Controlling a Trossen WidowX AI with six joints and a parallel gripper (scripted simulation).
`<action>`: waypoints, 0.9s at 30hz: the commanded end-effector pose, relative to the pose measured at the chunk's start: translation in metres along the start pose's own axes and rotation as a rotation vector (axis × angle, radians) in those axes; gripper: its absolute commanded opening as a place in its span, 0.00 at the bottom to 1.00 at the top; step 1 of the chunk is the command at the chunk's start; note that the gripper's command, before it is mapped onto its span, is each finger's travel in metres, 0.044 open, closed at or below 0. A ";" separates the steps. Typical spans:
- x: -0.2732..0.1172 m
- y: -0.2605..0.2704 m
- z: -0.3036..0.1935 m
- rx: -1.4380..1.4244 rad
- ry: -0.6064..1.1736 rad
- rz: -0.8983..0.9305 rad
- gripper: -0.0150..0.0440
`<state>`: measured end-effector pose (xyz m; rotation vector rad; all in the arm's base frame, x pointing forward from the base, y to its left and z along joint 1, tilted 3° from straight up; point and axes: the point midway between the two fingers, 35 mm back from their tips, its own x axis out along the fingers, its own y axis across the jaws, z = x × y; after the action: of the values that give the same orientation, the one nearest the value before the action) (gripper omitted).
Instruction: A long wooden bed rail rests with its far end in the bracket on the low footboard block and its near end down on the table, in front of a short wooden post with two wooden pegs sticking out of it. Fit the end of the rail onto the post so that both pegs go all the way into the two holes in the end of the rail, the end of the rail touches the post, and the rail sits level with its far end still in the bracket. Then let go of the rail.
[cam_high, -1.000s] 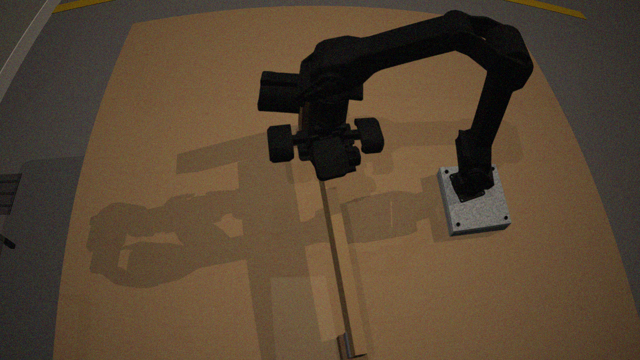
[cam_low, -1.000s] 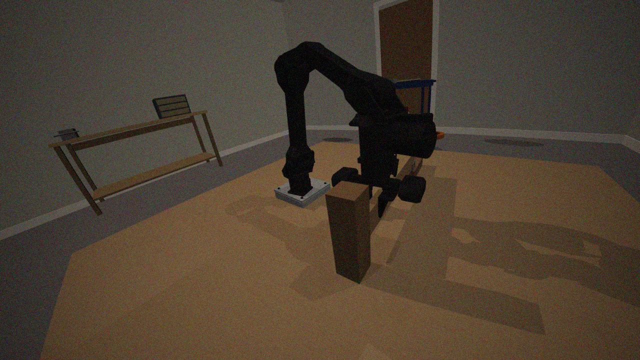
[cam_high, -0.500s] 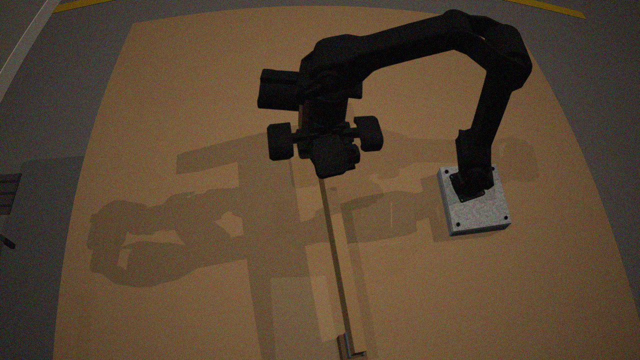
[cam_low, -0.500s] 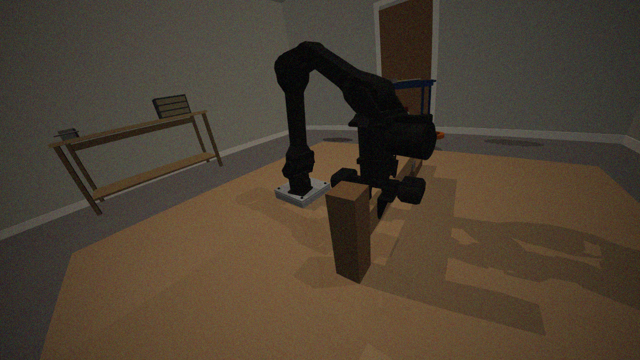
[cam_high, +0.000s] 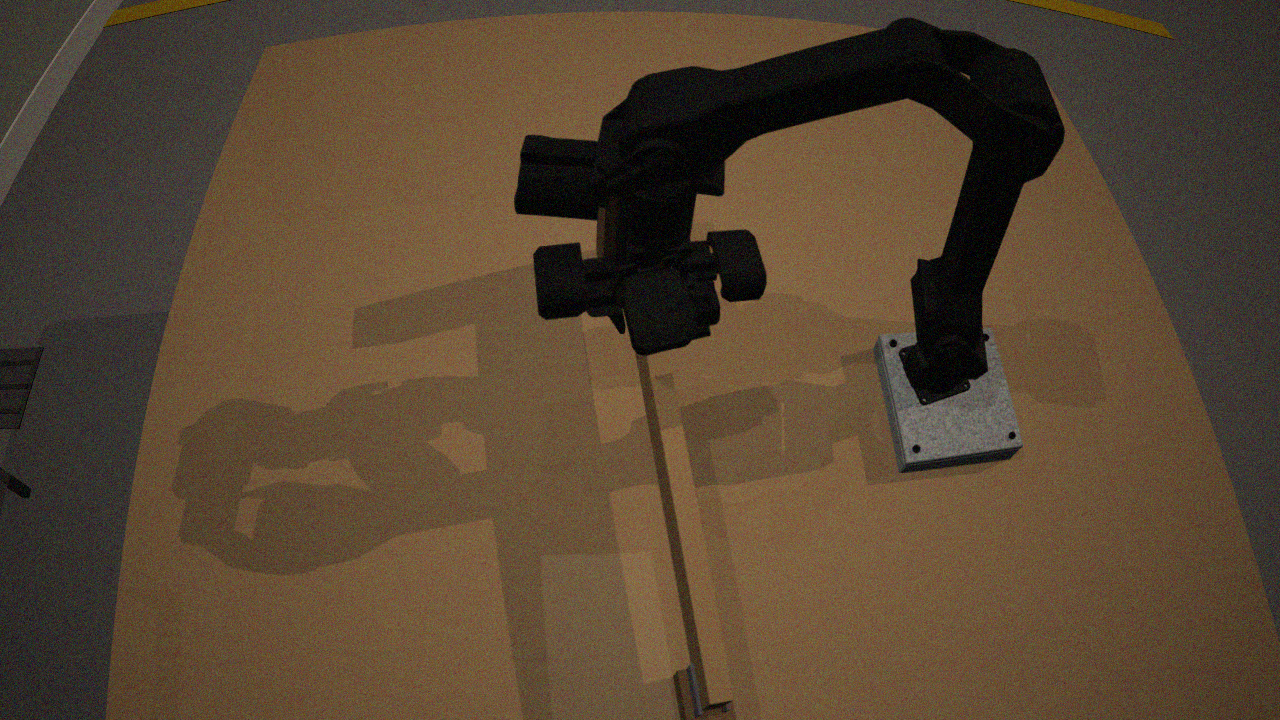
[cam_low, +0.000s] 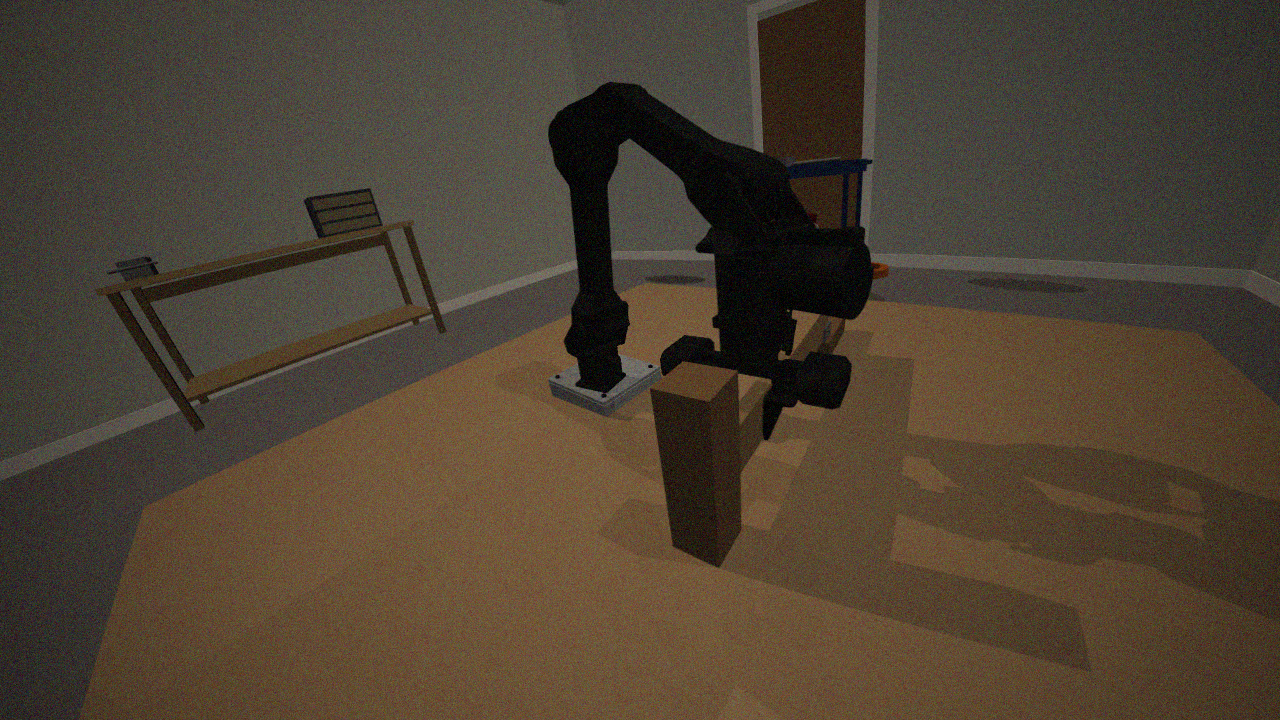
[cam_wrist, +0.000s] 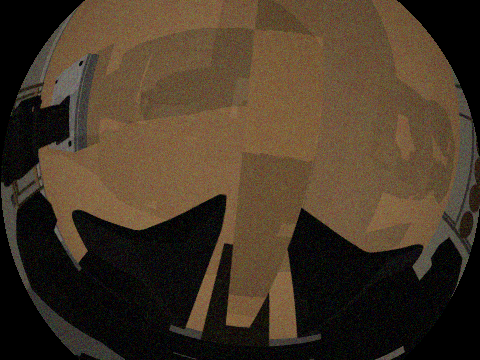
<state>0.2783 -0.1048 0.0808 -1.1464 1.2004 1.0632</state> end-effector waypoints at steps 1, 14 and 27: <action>0.000 0.000 0.000 0.000 0.000 -0.001 0.70; -0.007 -0.001 0.007 0.000 0.001 -0.001 1.00; -0.030 0.000 0.031 0.000 0.005 -0.004 1.00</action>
<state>0.2788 -0.0742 0.1079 -1.1478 1.2029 1.0679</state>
